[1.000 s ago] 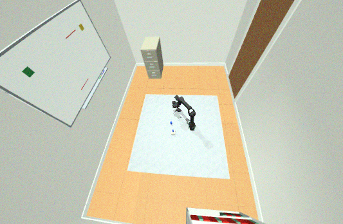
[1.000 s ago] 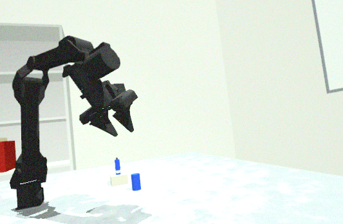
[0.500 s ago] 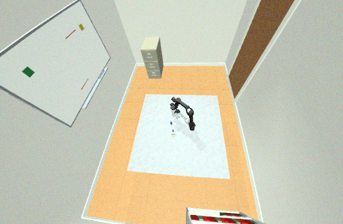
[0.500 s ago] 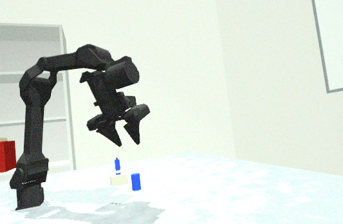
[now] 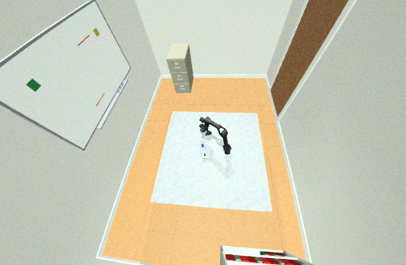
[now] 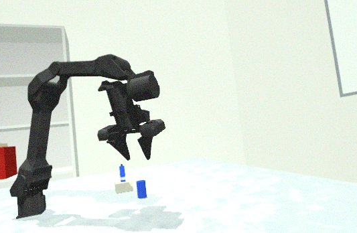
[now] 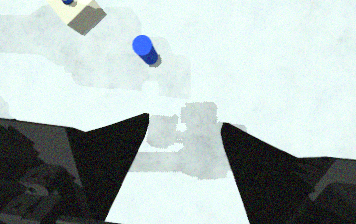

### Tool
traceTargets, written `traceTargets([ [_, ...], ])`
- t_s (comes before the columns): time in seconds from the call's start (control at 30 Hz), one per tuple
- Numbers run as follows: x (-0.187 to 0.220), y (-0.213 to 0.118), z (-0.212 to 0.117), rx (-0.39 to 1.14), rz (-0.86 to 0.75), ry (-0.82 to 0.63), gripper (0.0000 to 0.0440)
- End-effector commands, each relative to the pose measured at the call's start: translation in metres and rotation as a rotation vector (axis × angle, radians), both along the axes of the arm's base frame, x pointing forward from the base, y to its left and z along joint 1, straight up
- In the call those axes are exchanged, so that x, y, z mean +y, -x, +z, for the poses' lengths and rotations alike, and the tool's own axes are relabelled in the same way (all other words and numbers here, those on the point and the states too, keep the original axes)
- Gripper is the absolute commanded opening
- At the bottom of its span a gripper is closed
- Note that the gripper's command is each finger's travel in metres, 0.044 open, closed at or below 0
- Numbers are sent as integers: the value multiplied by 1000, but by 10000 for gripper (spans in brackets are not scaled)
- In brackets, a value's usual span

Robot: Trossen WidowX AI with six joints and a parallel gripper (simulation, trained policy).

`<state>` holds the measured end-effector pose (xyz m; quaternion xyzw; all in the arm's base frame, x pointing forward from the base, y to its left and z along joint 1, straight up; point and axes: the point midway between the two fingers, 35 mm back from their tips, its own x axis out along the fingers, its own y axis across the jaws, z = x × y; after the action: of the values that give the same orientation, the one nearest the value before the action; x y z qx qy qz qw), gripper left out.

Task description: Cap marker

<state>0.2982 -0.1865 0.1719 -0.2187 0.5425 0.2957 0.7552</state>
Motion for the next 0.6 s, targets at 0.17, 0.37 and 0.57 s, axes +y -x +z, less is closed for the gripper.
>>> traceTargets([
  [0.17, 6, -8, -14, 72, 30, 22, 315],
  [0.37, 10, -13, -21, 111, 52, 41, 315],
  [0.57, 16, -18, -27, 148, 73, 61, 314],
])
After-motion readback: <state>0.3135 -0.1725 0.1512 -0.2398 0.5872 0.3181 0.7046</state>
